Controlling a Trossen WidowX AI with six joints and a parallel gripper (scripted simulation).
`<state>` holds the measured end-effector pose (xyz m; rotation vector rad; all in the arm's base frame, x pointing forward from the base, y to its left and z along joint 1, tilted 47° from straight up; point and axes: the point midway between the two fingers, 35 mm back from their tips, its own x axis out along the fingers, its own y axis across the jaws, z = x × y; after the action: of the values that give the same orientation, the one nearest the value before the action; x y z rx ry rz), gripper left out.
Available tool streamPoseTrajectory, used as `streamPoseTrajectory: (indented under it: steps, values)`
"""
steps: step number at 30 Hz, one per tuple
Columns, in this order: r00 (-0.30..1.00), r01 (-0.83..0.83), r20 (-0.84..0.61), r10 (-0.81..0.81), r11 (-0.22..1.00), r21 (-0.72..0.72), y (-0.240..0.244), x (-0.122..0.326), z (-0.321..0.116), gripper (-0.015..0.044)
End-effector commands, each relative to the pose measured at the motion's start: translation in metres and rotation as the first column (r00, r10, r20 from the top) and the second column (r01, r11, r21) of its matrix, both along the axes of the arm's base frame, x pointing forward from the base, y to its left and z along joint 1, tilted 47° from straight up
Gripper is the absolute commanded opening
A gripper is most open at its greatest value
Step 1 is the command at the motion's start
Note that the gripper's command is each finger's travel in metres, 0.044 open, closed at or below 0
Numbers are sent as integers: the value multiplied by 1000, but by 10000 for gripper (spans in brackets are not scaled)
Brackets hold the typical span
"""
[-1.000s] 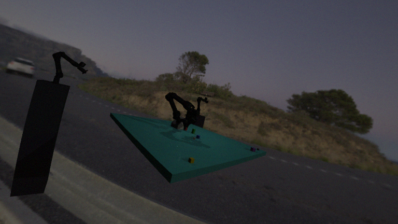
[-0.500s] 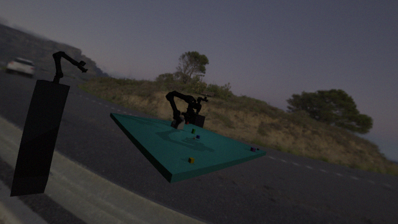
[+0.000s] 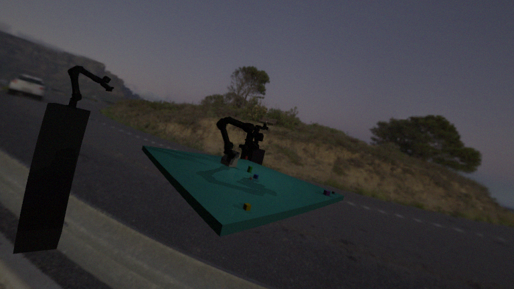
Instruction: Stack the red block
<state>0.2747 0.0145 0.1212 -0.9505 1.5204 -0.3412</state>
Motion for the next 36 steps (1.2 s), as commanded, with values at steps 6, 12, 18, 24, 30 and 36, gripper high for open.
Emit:
streamPoseTrajectory:
  steps: [6,12,18,24,30,36]
  values:
    - [1000,2,-8,-2,1000,22,42,-15,-44,0]
    - [1000,14,-4,-14,999,30,68,-33,-73,0]
    - [1000,29,2,-29,999,27,89,-55,-100,0]
    - [999,44,10,-44,999,17,104,-81,-125,0]
    - [999,48,13,-48,999,13,105,-88,-133,0]
    - [999,48,14,-48,999,12,85,-86,-151,0]
